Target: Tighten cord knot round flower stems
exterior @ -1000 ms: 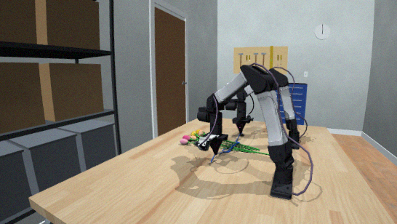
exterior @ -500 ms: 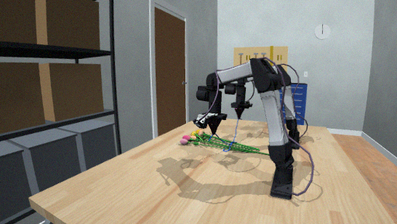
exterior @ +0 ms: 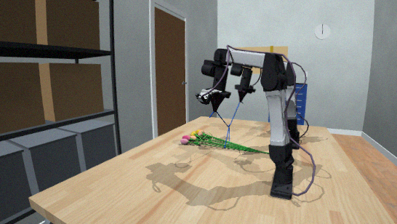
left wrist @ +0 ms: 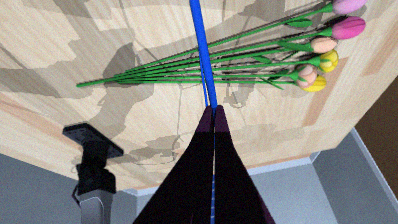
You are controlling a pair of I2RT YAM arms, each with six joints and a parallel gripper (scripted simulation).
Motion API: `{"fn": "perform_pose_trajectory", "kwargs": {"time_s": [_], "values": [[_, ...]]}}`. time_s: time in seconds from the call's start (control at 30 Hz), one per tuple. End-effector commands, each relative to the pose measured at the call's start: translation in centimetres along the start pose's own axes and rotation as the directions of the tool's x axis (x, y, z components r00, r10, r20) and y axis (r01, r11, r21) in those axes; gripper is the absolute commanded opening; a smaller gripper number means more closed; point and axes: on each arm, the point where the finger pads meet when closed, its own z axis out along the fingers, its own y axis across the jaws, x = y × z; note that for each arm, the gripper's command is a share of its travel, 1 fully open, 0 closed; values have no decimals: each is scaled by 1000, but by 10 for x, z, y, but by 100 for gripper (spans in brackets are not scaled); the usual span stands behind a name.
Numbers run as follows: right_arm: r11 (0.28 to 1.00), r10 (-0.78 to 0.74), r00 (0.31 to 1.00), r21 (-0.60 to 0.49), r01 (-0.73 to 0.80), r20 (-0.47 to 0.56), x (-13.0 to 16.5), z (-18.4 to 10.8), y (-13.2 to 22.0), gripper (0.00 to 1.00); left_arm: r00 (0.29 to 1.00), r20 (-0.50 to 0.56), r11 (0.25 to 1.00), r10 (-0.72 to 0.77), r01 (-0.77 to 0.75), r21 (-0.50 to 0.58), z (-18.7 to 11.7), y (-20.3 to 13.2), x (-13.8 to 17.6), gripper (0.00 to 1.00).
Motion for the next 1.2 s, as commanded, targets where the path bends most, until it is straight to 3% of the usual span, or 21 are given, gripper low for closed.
{"fn": "perform_pose_trajectory", "kwargs": {"time_s": [0.0, 0.23, 0.87, 1.17], "values": [[995, -2, 1000, -96, 0, -14, -2, -39, 0, 0, 999, -32, 995, -2, 6, 99, -42, 0, -1, 0], [985, -3, 1000, -175, -1, -23, -2, -62, 5, 0, 998, -55, 984, 1, 9, 178, -67, -4, 0, 0], [986, -3, 1000, -167, -2, -28, -12, -61, 3, 0, 998, -55, 986, 8, 1, 164, -64, -3, -10, 0], [985, -3, 1000, -170, -2, -28, -35, -61, 3, 0, 998, -56, 987, 8, 0, 159, -63, -2, -33, 0]]}}
